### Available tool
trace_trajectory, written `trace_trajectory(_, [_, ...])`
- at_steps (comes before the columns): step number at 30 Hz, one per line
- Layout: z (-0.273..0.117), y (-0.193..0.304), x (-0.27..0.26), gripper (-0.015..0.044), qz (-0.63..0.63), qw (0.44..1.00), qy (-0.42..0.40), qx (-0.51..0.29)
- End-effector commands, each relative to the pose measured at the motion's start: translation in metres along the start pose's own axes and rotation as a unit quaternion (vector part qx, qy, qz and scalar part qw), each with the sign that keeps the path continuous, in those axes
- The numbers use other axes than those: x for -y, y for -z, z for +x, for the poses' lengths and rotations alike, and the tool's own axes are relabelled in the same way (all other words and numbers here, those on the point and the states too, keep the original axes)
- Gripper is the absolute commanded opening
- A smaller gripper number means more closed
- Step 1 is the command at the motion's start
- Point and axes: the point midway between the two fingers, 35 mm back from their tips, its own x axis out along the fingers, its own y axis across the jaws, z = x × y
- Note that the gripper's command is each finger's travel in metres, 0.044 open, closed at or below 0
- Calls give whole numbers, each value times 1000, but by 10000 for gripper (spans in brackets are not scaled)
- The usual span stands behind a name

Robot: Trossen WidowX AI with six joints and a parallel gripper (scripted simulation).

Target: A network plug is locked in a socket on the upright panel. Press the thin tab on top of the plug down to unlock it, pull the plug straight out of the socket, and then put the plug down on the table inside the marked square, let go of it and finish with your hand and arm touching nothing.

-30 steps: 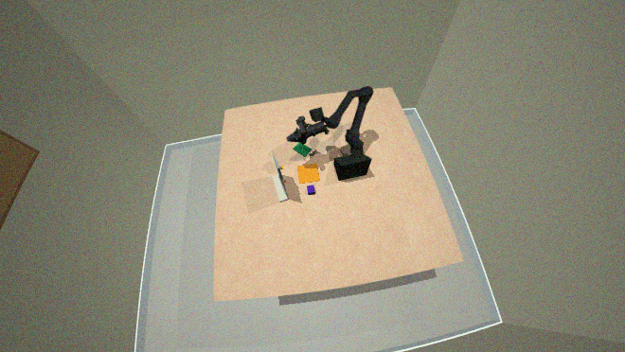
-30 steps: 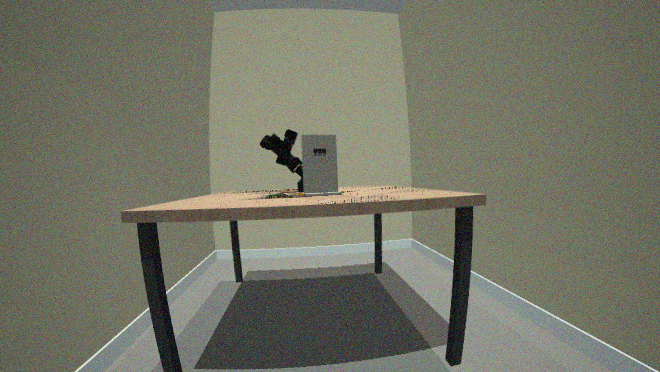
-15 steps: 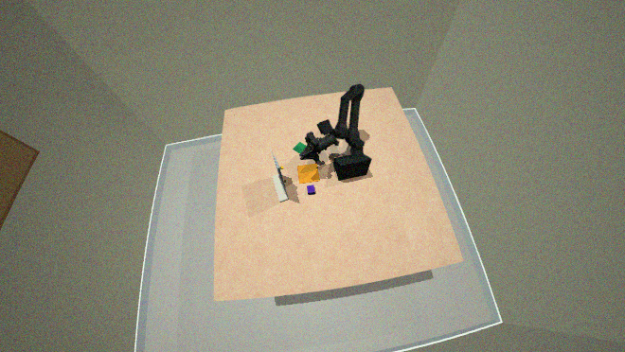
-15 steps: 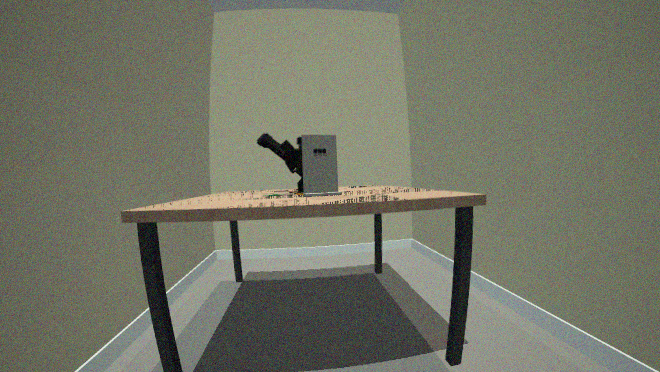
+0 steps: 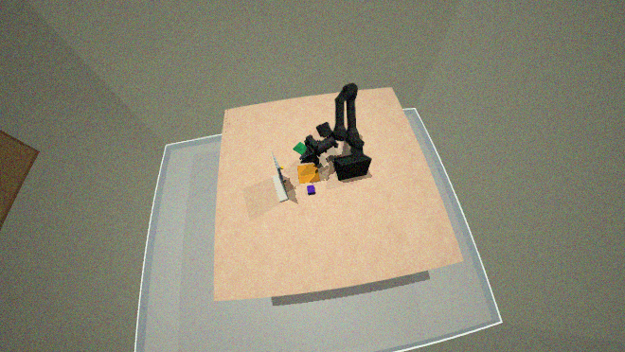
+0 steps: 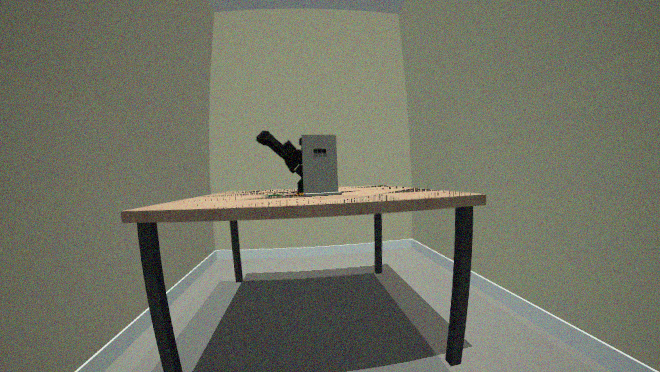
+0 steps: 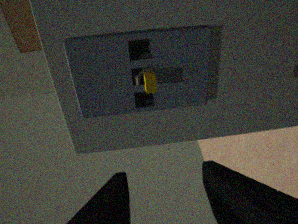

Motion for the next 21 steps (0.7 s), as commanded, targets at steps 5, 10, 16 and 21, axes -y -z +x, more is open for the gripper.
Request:
trace_trajectory(5, [20, -6, -1, 156, 4, 1000, -5, 4])
trace_trajectory(10, [32, -8, 0, 156, 5, 1000, -7, 7])
trace_trajectory(16, [42, -10, 2, 156, 5, 1000, -9, 9])
trace_trajectory(21, [48, -12, 2, 156, 5, 1000, -9, 9])
